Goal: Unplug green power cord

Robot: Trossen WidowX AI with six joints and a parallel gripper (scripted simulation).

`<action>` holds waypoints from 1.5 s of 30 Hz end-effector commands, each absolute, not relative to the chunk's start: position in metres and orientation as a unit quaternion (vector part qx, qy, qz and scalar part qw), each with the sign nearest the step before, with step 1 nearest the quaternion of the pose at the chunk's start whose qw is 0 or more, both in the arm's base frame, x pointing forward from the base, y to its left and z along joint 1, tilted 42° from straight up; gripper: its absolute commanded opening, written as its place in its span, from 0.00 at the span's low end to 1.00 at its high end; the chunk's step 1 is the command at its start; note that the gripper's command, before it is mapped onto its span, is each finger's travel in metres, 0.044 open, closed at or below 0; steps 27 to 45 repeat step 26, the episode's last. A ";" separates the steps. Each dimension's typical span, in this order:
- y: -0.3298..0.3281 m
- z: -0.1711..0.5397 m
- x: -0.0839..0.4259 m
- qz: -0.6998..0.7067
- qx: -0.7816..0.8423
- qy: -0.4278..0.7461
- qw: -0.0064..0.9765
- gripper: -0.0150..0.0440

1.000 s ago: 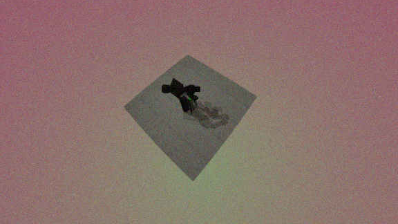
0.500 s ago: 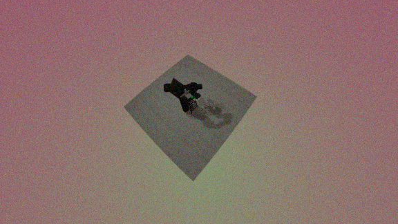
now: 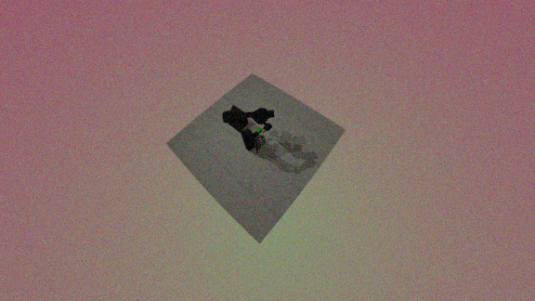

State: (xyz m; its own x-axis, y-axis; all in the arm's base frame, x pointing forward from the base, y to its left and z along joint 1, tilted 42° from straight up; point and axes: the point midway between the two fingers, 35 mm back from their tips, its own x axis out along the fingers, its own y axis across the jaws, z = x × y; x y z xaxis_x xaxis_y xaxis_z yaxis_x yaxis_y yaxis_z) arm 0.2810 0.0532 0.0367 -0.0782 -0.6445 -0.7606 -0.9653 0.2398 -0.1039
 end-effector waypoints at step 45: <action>0.082 0.017 0.285 0.225 -0.574 0.702 0.355 1.00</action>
